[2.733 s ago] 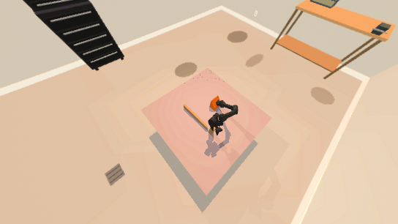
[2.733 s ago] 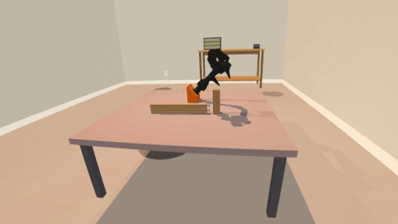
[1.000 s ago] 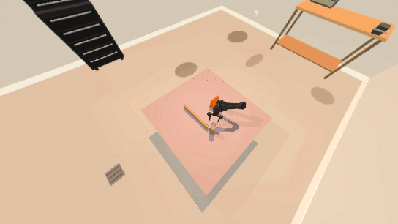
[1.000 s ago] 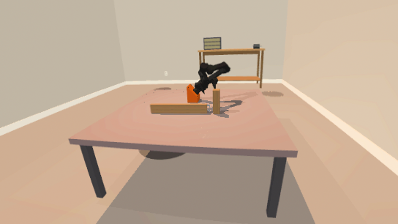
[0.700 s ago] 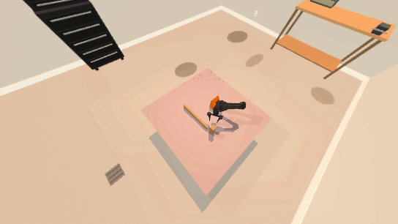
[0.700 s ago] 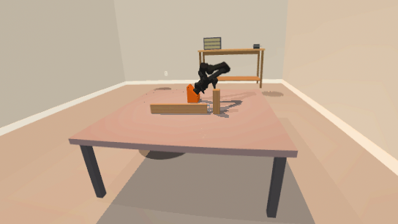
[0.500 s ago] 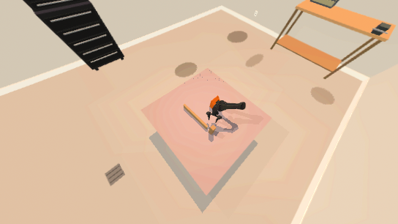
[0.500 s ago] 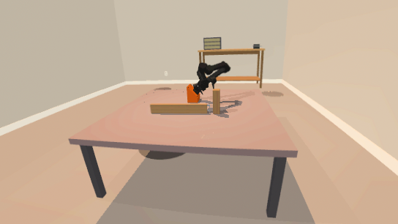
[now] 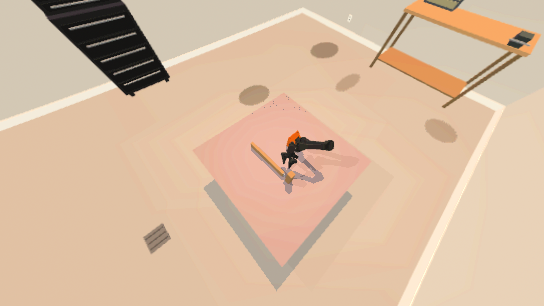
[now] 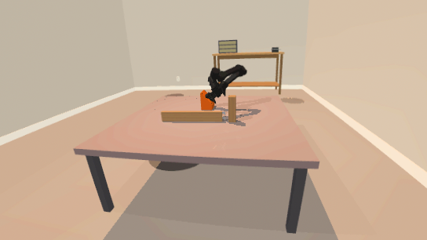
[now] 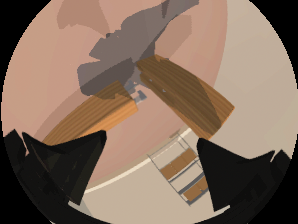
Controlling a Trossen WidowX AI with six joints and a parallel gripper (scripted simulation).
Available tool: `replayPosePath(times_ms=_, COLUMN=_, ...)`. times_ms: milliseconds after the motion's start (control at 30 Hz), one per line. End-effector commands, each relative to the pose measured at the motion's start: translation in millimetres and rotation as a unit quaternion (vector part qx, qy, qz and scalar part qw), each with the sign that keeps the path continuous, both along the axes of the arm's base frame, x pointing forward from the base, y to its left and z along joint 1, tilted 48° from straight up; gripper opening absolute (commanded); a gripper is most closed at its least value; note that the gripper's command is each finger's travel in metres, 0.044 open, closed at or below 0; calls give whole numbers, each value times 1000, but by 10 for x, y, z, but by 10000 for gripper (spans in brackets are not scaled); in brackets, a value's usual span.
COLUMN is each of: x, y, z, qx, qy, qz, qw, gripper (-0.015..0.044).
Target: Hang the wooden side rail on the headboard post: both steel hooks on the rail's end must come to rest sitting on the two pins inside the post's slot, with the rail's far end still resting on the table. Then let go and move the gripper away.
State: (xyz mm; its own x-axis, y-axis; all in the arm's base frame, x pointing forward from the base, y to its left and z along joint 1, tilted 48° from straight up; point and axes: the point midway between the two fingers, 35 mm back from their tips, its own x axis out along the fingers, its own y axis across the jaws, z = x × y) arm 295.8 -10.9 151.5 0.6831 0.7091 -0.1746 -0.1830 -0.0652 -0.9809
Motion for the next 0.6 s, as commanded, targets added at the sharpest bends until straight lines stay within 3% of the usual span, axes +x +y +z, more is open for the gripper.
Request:
replayPosePath(times_ms=0, x=69, y=-48, z=-10, qx=105, qy=79, qz=-17, qw=991, gripper=440)
replayPosePath(times_ms=267, x=127, y=-94, z=-26, qx=246, qy=195, qz=-27, qw=949, gripper=440)
replayPosePath(times_ms=567, x=135, y=-114, z=-58, qx=381, qy=330, qz=-25, qw=863, gripper=440)
